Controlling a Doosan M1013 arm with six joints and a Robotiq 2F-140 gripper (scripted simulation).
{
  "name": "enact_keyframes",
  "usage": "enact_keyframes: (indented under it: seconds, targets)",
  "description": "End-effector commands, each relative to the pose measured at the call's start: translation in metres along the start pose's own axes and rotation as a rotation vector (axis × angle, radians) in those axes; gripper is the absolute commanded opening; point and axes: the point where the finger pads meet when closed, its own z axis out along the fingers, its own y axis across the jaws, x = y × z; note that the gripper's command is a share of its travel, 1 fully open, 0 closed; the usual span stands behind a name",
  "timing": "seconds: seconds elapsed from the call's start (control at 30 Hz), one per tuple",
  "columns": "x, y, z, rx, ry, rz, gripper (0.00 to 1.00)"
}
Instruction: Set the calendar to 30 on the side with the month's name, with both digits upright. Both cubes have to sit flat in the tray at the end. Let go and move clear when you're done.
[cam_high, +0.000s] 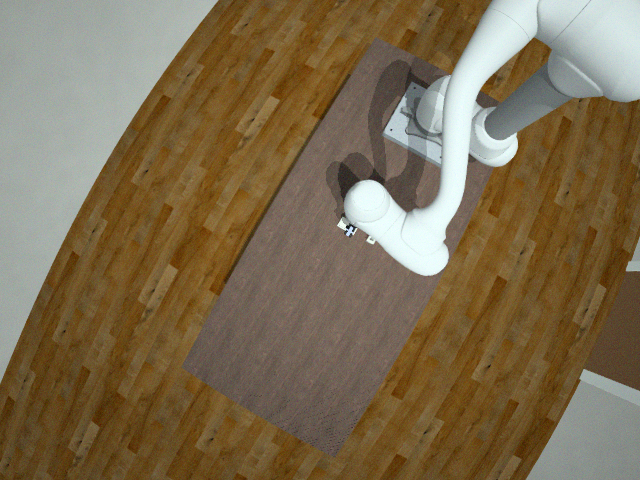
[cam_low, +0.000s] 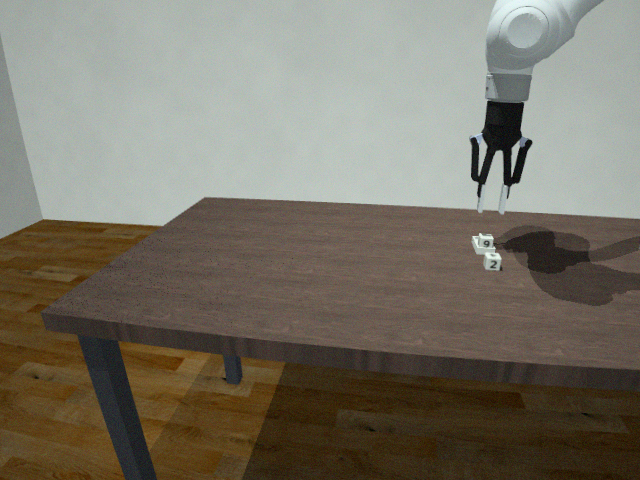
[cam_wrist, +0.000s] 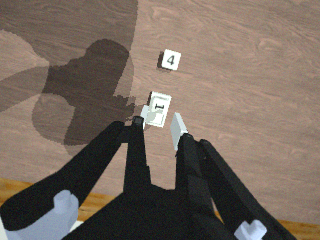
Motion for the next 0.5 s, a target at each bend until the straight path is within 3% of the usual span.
enact_keyframes:
  seconds: [0.0,0.47]
  targets:
    - [0.0000,0.0000,0.0000,0.000,0.000,0.000,0.35]
    - [0.0000,0.0000,0.0056,0.000,0.000,0.000,0.35]
